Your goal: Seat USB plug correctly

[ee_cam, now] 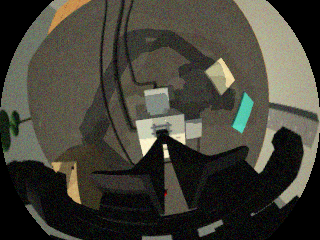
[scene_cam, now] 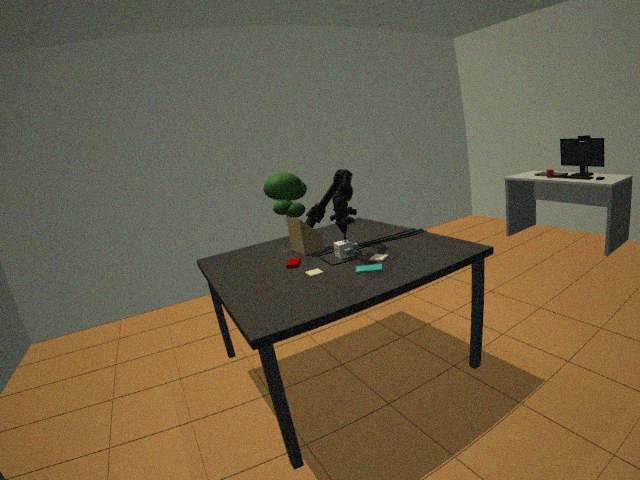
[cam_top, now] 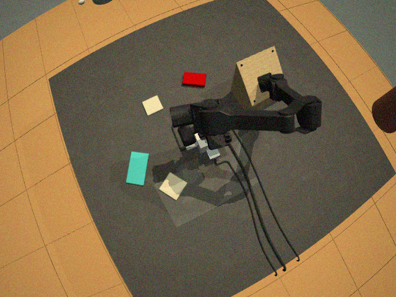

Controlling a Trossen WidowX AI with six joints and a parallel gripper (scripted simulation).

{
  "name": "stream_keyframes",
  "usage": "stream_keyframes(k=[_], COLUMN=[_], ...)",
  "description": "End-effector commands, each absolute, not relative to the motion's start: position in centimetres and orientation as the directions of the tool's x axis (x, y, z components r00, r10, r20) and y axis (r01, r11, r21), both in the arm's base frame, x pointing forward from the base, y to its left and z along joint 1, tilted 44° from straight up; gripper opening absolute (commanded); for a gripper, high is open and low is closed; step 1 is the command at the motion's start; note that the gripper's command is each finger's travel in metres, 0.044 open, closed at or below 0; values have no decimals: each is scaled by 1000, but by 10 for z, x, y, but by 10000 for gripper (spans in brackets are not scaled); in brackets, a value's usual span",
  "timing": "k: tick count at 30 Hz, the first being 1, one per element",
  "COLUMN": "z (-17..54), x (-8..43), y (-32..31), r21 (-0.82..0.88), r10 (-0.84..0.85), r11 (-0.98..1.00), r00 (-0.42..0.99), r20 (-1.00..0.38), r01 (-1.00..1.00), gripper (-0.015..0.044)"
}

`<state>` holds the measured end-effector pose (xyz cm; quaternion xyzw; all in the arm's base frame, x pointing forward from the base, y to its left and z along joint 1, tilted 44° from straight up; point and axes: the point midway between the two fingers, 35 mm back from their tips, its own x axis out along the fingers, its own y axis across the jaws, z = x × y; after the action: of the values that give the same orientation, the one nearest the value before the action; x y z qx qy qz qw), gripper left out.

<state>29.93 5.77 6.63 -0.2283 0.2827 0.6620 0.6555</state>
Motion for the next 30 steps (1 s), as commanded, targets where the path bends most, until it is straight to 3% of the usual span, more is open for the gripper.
stream_keyframes(k=[1,30], z=[66,63], x=[300,299], y=[58,61], r21=[77,77], r10=[742,742], r11=[23,23], r00=[-35,-35], r20=[-670,-670], r01=[-997,-997], gripper=[0,0])
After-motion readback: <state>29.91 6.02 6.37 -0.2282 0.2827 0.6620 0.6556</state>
